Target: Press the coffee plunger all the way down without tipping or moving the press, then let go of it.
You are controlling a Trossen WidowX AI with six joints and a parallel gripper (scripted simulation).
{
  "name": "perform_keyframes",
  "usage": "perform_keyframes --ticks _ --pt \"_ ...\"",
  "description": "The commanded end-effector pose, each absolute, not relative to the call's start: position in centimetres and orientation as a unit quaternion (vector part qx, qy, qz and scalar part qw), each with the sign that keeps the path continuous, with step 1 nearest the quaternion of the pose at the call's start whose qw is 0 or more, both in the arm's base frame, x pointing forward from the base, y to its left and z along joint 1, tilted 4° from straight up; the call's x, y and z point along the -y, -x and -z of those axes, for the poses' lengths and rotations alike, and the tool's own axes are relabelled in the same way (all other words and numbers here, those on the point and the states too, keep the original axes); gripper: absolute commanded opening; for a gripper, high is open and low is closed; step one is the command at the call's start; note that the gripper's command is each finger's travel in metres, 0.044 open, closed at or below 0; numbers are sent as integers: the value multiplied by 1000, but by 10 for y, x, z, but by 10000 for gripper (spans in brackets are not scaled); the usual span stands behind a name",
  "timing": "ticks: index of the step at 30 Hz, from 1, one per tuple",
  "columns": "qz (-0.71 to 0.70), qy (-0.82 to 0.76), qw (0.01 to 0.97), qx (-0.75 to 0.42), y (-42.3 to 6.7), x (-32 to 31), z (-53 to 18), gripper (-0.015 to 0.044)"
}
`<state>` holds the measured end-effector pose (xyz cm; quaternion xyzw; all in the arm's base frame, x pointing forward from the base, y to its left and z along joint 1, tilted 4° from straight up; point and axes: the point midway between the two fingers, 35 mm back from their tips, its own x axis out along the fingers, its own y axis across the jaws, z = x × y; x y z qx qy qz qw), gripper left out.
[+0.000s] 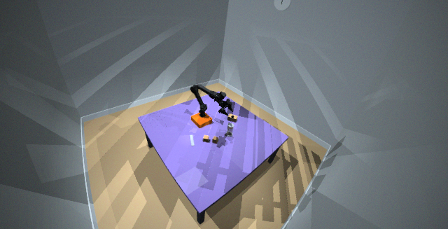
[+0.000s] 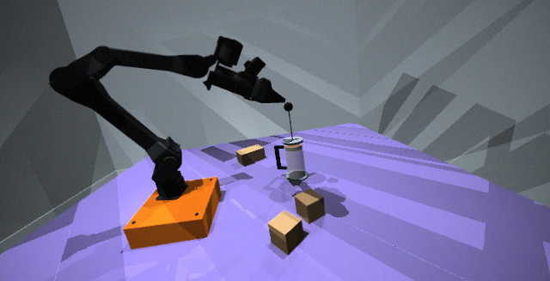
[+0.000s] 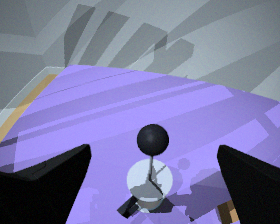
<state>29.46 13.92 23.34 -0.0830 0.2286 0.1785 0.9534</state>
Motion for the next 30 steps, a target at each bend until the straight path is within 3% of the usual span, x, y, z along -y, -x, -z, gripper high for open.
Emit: perform_keyframes --ticks 1,24,30 --pt "-180 81 953 -232 -297 -141 -228 440" --pt "-180 81 953 -230 -326 -151 -211 440" --pt "-180 81 953 -230 -326 -151 -211 283"
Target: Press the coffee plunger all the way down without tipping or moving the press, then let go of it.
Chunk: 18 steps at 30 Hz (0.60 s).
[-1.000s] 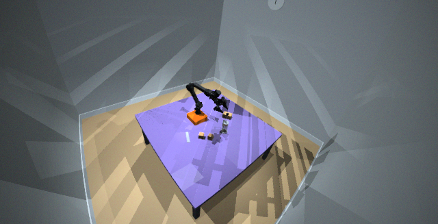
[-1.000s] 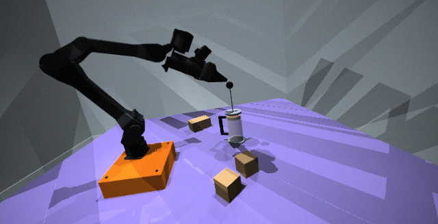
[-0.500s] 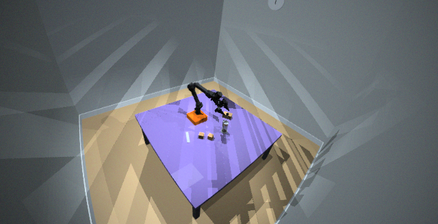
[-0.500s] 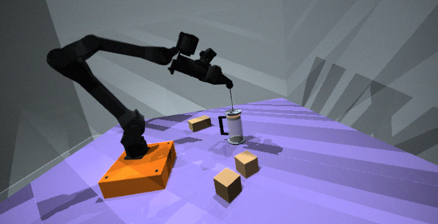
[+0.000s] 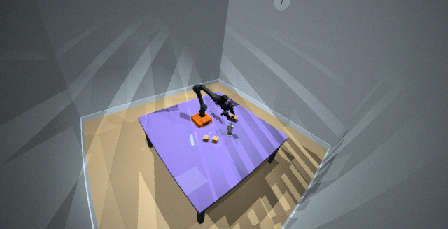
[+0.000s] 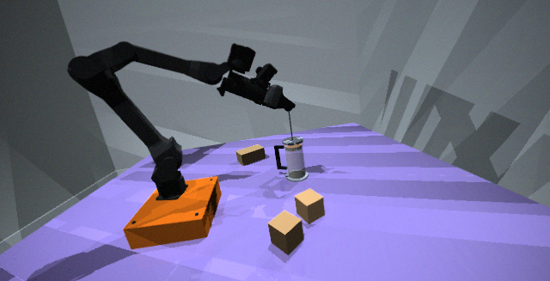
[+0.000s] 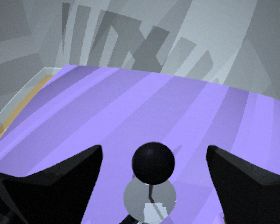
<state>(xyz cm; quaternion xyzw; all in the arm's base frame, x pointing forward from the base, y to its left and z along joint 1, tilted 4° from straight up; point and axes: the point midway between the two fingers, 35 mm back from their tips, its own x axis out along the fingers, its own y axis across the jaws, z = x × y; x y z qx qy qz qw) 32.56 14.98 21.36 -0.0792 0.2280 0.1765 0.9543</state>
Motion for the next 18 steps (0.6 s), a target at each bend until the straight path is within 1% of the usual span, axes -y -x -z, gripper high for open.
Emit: perform_keyframes --ticks 1,6,8,18 --pt "-180 81 953 -230 -326 -151 -211 256" --pt "-180 81 953 -230 -326 -151 -211 125" --pt "-180 81 953 -230 -326 -151 -211 114" --pt "-180 81 953 -230 -326 -151 -209 114"
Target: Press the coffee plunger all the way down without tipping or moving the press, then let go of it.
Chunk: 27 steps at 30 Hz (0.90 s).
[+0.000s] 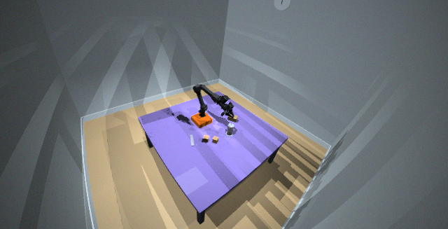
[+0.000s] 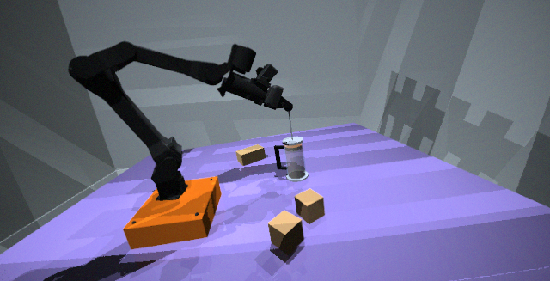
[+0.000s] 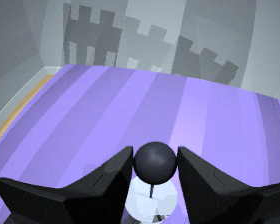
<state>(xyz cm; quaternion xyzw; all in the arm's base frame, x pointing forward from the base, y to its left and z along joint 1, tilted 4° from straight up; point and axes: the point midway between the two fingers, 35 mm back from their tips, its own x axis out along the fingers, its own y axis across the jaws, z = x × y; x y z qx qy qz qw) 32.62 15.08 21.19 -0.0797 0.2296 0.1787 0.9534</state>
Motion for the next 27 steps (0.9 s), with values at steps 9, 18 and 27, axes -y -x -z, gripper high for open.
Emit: perform_keyframes --ticks 9,18,27 --pt "-179 81 953 -230 -330 -151 -196 114" --pt "-179 81 953 -230 -333 -152 -181 114" --pt "-180 81 953 -230 -336 -152 -166 114"
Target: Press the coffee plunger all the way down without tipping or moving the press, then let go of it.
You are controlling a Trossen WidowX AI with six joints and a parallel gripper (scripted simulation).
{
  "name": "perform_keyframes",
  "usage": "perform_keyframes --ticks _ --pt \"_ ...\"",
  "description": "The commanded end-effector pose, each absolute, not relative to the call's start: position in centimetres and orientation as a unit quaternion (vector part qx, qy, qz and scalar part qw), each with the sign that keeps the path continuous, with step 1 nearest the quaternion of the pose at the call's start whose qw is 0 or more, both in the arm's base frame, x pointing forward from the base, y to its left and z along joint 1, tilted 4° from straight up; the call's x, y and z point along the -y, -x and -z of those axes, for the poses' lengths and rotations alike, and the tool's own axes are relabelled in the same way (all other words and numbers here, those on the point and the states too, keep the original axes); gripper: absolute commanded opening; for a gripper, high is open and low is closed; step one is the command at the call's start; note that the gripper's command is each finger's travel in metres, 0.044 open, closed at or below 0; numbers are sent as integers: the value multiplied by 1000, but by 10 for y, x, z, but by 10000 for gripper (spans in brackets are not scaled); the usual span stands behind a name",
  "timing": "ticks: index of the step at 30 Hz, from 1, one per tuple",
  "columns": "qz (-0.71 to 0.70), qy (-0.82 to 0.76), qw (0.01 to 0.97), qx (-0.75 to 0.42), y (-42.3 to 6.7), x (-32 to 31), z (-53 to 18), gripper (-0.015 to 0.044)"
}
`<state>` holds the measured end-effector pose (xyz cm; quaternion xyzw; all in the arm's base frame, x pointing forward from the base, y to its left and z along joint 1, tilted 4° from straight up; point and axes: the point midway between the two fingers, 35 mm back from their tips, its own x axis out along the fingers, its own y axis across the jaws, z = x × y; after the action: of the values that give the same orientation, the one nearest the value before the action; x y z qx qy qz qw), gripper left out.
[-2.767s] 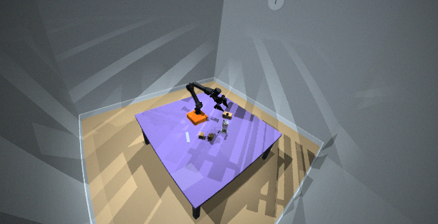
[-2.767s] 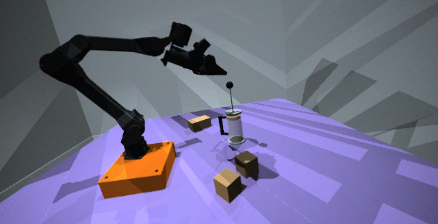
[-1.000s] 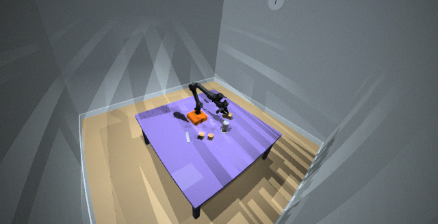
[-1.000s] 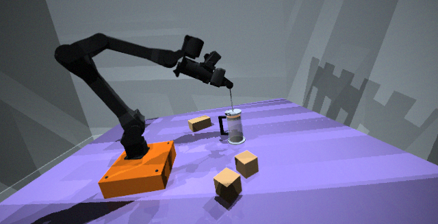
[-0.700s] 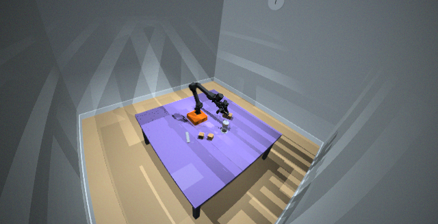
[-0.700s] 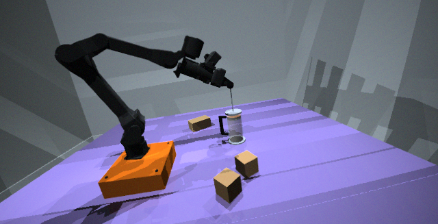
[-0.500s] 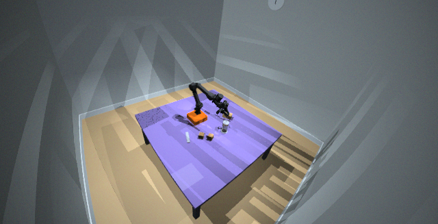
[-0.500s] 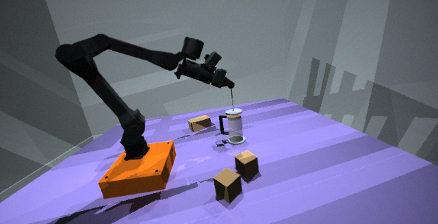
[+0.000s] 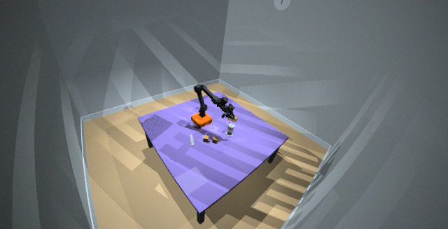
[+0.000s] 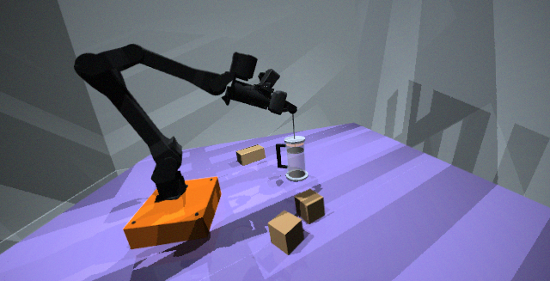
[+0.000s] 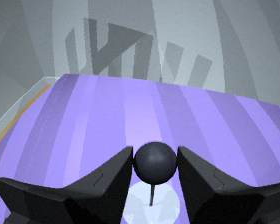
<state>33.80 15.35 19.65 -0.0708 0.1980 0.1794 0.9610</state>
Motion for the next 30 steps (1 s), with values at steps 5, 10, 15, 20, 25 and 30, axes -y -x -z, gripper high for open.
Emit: perform_keyframes --ticks 5,10,15,20,25,30 --pt "-179 81 953 -230 -337 -151 -158 114" --pt "-179 81 953 -230 -339 -151 -150 114" --pt "-179 81 953 -230 -341 -151 -142 114" --pt "-179 81 953 -230 -343 -151 -135 114" --pt "-179 81 953 -230 -346 -152 -128 114" --pt "-179 81 953 -230 -351 -153 -124 114"
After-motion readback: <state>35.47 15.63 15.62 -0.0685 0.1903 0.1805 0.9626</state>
